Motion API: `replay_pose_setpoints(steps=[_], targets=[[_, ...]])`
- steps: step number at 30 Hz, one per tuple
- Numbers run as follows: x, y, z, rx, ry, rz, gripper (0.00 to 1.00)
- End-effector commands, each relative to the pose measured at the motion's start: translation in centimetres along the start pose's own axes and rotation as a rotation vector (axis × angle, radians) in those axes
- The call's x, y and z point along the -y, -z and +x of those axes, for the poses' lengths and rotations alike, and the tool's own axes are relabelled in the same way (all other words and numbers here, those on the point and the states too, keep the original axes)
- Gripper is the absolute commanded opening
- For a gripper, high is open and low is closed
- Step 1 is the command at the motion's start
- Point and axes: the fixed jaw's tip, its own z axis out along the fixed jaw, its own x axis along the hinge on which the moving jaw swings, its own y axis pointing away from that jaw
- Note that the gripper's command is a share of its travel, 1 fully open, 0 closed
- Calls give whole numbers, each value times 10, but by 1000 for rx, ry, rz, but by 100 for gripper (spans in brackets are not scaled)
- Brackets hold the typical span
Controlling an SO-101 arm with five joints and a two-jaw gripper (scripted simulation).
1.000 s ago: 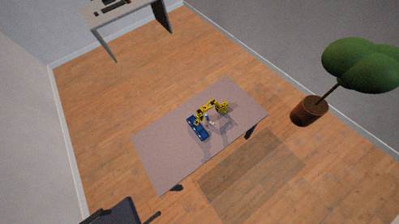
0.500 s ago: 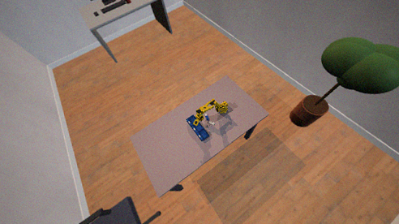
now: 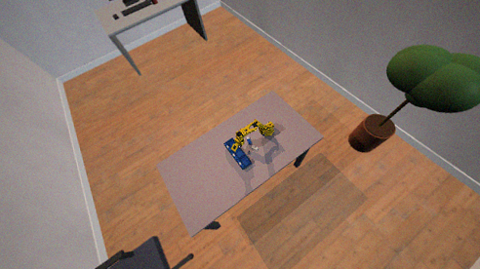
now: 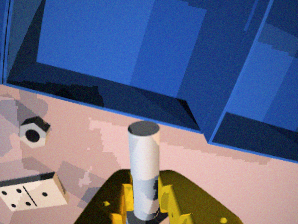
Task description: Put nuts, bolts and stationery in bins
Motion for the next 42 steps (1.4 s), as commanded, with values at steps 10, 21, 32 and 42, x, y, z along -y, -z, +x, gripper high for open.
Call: replay_pose_setpoints(steps=[10,21,32,42], targets=[[-1,9,-8,47,-11,10,0],[-2,9,-15,76,-54,15,0],[-3,8,-25,114,-111,18,0],[-3,8,-26,117,-116,19,0]])
